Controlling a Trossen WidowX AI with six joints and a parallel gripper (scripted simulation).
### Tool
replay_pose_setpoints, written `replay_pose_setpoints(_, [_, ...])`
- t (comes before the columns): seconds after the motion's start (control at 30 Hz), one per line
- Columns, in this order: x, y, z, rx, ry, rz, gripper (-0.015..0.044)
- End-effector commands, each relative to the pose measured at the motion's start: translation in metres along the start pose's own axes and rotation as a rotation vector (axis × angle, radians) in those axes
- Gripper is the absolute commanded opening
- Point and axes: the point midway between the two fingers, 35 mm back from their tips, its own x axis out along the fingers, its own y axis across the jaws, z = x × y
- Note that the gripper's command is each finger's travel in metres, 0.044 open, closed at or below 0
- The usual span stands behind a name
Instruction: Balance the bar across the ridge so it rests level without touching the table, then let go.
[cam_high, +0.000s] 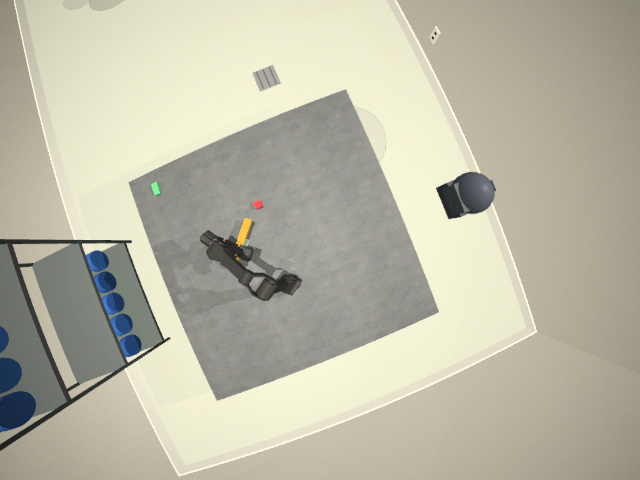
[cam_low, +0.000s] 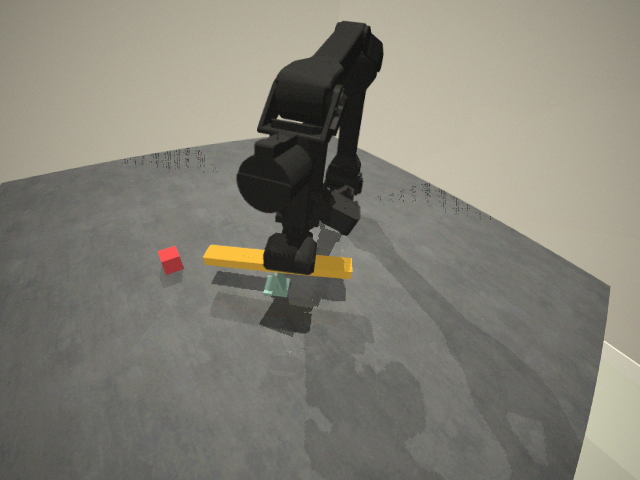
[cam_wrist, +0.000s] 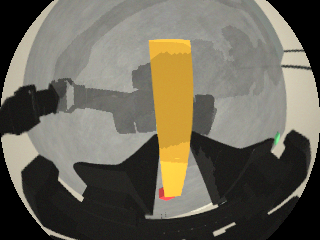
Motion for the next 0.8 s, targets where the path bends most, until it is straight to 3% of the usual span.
replay_pose_setpoints(0.0, [0.0006, 0.0000, -0.0005, -0.006, 0.002, 0.000, 0.0000])
replay_pose_setpoints(0.77, [0.0026, 0.0000, -0.0005, -0.006, 0.002, 0.000, 0.0000])
